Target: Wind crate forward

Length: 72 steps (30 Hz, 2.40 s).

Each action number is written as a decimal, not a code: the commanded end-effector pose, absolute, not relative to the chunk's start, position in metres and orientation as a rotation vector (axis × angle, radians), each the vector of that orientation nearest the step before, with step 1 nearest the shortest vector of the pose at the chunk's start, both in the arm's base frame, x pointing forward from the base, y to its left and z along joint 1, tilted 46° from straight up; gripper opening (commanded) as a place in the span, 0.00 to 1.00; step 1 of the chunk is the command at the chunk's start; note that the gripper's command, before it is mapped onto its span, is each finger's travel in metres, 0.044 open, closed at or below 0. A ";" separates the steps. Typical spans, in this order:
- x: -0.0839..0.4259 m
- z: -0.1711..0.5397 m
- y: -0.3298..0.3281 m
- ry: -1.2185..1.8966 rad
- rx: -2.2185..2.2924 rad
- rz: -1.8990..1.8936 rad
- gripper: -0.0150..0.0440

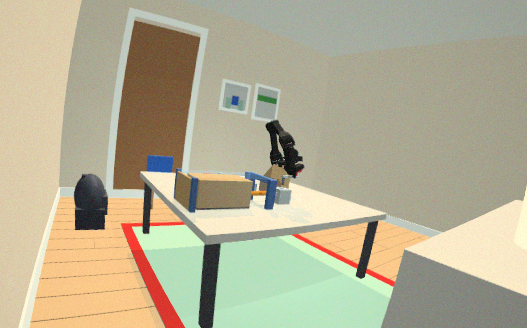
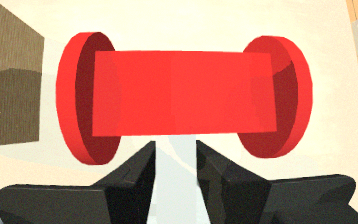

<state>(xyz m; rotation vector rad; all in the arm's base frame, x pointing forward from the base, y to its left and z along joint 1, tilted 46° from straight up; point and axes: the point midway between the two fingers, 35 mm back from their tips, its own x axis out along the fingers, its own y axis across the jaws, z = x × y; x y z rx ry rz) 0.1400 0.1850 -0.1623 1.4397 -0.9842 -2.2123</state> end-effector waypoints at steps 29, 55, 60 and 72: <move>0.144 -0.173 0.176 -0.984 1.428 -2.208 0.25; 0.138 -0.168 0.174 -0.984 1.427 -2.208 0.25; 0.138 -0.173 0.169 -0.985 1.427 -2.207 0.25; 0.137 -0.182 0.159 -0.979 1.432 -2.210 0.25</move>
